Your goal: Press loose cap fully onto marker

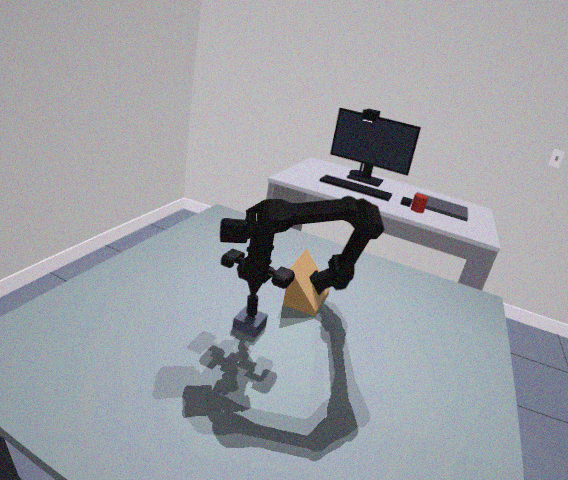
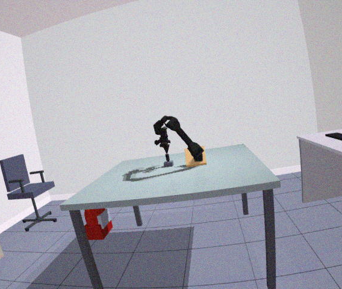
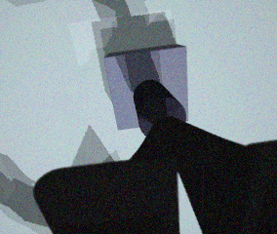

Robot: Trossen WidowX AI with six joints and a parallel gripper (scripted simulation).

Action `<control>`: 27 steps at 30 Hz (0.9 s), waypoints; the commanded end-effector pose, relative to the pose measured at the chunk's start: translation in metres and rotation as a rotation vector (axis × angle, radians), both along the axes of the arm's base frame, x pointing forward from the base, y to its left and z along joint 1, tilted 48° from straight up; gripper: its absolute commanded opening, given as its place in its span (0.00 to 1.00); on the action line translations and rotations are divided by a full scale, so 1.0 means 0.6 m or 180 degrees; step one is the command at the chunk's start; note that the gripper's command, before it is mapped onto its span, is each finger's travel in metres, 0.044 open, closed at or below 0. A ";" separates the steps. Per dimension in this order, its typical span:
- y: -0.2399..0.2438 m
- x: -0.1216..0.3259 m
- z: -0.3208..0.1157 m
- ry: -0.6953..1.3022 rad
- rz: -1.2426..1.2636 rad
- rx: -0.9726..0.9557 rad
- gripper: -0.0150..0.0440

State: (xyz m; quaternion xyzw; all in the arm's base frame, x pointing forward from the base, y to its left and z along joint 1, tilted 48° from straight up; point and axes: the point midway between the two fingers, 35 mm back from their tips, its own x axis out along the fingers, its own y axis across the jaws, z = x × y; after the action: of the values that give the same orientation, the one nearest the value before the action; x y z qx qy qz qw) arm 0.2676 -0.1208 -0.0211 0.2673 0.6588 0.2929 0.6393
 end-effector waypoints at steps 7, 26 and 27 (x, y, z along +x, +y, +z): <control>-0.104 0.003 0.096 0.0026 -0.0199 -0.0093 0.25; -0.104 0.003 0.096 0.0026 -0.0199 -0.0093 1.00; -0.104 0.003 0.096 0.0026 -0.0199 -0.0093 1.00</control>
State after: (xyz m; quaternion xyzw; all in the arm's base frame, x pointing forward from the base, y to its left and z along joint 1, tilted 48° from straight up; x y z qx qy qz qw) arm 0.2704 -0.1835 0.0372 0.2813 0.6546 0.2597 0.6519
